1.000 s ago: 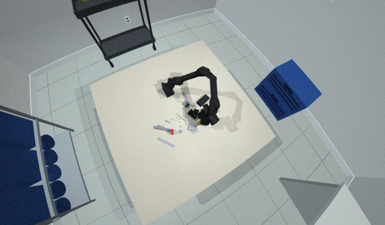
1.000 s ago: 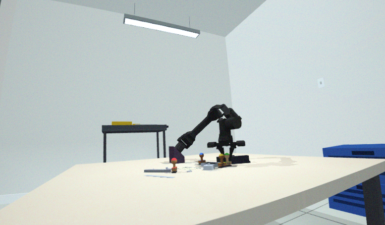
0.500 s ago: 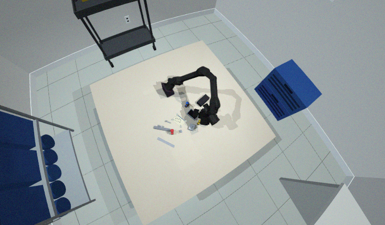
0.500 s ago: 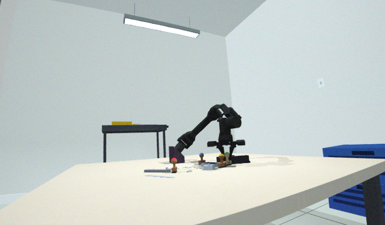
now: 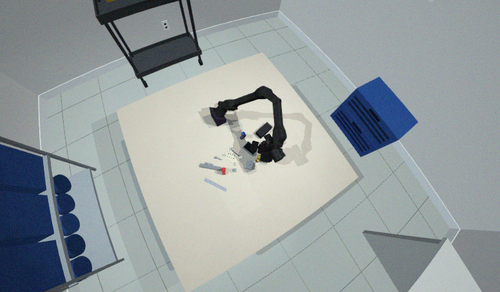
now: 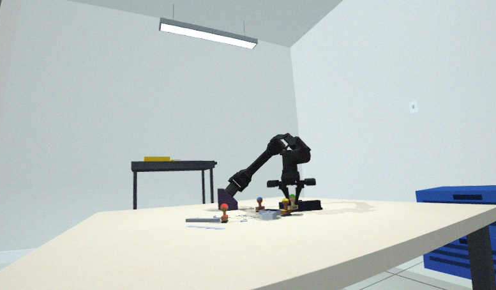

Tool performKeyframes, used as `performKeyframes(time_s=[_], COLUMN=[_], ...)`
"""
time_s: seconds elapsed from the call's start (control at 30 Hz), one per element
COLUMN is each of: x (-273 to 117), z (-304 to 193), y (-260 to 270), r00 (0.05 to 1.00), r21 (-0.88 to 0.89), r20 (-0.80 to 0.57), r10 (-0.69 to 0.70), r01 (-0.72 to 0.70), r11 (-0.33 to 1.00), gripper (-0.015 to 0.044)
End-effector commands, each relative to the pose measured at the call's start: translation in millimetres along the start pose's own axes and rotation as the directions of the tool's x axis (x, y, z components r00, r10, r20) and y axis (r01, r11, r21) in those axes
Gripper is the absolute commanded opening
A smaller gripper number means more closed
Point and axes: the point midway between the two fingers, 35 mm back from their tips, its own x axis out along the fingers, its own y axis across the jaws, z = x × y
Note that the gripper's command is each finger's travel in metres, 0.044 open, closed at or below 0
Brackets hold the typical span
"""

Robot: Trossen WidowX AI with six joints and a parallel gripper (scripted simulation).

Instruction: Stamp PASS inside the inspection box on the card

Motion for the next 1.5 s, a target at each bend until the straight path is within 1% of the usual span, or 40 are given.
performKeyframes(time_s=[0.0, 1.47], x=[-4.0, -25.6], z=[1.7, 2.3], y=[-0.1, 0.0], r00=[1.000, 1.000], r21=[-0.002, -0.002], r20=[0.005, 0.006], r10=[0.001, -0.001], r01=[-0.001, 0.001], r11=[1.000, 1.000], gripper=[0.0000, 0.0000])
